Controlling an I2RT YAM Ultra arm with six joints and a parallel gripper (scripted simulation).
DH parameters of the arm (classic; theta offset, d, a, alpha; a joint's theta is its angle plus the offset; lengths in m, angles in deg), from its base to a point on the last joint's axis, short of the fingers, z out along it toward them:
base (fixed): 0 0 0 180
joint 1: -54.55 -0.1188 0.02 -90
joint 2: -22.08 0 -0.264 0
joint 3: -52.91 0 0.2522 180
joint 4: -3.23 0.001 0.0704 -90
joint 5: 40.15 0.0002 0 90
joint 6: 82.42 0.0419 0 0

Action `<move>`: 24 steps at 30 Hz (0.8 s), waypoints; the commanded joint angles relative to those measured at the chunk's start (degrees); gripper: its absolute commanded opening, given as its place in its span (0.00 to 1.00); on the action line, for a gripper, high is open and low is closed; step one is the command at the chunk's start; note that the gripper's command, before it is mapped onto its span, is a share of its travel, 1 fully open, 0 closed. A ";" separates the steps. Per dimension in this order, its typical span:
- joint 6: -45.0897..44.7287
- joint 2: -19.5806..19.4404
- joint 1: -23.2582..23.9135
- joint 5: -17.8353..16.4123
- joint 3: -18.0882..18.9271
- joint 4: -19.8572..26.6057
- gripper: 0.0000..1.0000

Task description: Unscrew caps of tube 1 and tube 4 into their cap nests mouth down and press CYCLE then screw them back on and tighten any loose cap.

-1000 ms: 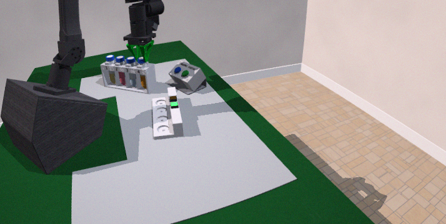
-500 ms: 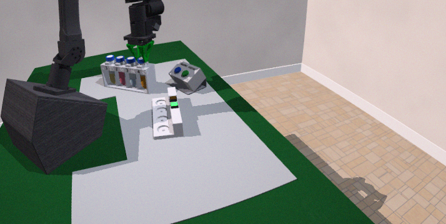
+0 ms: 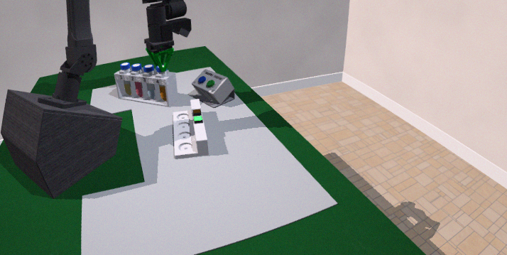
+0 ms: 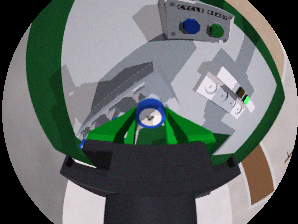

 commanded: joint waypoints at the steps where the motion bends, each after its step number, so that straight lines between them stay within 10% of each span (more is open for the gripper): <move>1: 3.97 0.31 0.06 -0.01 0.32 0.07 0.00; 5: 3.98 0.31 0.06 -0.01 0.32 0.07 0.00; 6: 3.98 0.31 0.05 0.00 0.32 0.07 0.49; 24: -9.75 0.28 0.03 0.00 0.29 0.02 0.49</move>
